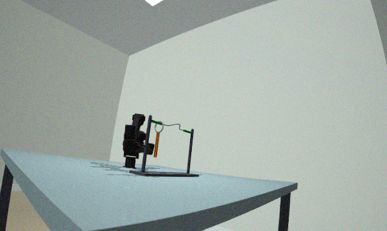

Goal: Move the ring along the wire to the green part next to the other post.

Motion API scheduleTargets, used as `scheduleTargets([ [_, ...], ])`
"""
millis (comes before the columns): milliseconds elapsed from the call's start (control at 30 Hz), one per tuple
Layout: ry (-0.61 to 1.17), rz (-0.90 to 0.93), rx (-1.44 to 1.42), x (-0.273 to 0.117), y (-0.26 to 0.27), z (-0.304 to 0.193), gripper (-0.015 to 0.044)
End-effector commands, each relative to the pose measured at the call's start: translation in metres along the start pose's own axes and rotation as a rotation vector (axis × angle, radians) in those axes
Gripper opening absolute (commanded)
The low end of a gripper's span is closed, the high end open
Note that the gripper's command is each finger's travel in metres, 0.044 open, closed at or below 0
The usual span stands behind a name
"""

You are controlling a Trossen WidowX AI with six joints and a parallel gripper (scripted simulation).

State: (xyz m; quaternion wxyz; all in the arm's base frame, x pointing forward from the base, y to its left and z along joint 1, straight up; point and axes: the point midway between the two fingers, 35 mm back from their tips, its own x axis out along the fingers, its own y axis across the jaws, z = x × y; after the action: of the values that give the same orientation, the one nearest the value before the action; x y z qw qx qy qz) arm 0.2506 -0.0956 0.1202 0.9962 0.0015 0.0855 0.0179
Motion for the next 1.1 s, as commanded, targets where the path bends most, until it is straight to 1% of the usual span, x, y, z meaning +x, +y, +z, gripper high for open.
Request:
scheduleTargets([
  [0,-0.005,-0.006,-0.014,0.002,-0.001,0.003,0.0160],
  [1067,-0.006,-0.006,-0.015,0.047,-0.004,0.007,0.0160],
])
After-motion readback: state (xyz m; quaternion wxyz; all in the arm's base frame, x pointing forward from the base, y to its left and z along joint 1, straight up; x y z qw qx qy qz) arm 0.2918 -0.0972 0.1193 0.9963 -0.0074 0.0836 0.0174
